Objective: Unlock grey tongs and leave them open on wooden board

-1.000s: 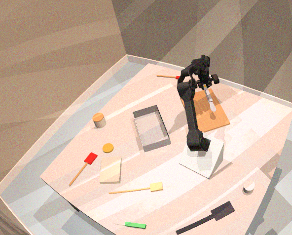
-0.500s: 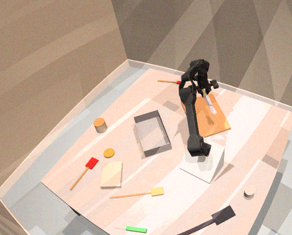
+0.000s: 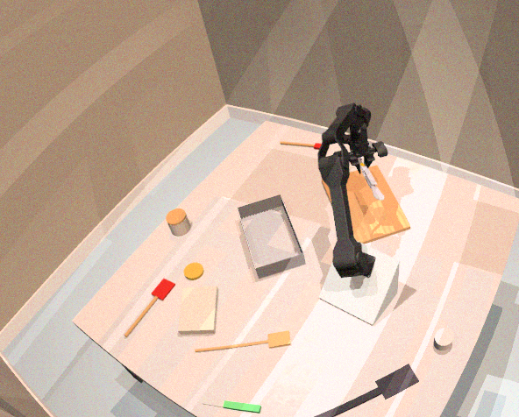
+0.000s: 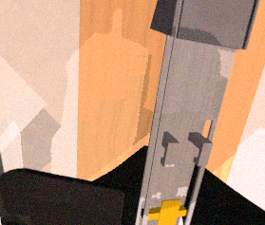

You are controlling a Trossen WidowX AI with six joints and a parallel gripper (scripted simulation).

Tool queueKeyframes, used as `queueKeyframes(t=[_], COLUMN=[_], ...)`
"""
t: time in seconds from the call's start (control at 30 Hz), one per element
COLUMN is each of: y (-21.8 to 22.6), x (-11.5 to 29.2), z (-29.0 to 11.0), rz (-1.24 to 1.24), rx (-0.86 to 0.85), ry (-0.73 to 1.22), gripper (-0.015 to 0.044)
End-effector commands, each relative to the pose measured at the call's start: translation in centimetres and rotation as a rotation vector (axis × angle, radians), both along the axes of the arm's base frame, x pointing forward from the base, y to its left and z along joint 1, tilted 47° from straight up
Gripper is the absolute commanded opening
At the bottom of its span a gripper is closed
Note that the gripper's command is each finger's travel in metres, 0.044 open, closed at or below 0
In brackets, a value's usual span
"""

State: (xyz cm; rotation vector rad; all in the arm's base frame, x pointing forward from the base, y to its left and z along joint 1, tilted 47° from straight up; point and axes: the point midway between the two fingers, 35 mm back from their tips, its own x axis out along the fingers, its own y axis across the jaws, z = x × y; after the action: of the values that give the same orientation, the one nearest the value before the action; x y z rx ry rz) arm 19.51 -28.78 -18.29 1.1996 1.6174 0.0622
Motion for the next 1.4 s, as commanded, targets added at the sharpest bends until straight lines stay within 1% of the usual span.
queueKeyframes(t=[0.0, 1.37], y=[0.0, 4.6], x=[0.1, 0.9], z=[-0.2, -5.2], rz=[0.008, 0.007], rx=[-0.007, -0.006], ry=[-0.002, -0.004], gripper=[-0.0150, -0.0150])
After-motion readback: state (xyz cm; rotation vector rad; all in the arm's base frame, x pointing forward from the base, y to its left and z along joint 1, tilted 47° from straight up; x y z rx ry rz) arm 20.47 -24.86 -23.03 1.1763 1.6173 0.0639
